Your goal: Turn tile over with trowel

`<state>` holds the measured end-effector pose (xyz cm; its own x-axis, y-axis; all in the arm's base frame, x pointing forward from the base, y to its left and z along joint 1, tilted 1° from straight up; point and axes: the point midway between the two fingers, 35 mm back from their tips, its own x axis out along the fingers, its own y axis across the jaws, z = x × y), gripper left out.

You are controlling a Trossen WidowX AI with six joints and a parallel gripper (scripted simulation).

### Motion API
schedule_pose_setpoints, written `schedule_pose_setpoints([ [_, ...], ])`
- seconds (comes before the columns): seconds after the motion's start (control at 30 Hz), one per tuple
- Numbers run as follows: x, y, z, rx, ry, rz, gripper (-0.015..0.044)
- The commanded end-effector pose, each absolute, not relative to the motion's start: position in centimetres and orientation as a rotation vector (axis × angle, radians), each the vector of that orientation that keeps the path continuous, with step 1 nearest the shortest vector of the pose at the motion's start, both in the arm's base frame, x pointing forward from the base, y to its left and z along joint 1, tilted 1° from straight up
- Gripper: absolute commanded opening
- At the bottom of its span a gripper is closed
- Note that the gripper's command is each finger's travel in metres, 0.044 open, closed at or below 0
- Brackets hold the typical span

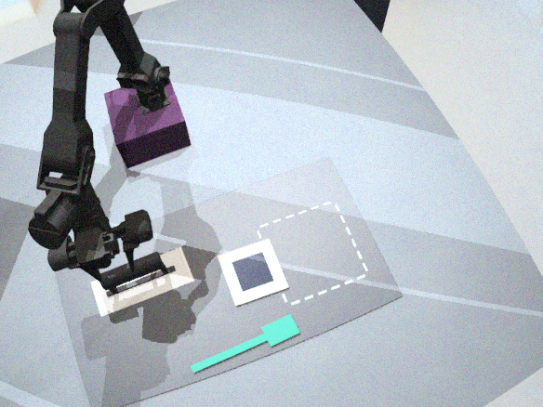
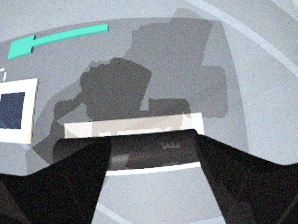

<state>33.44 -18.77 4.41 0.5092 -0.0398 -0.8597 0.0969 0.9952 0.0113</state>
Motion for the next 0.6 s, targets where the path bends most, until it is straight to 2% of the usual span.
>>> schedule_pose_setpoints([
  [0.0,33.0,-19.5,4.1,0.170,0.994,-0.169,0.0300],
  [0.57,31.8,-18.6,3.2,0.624,0.840,-0.351,0.0300],
])
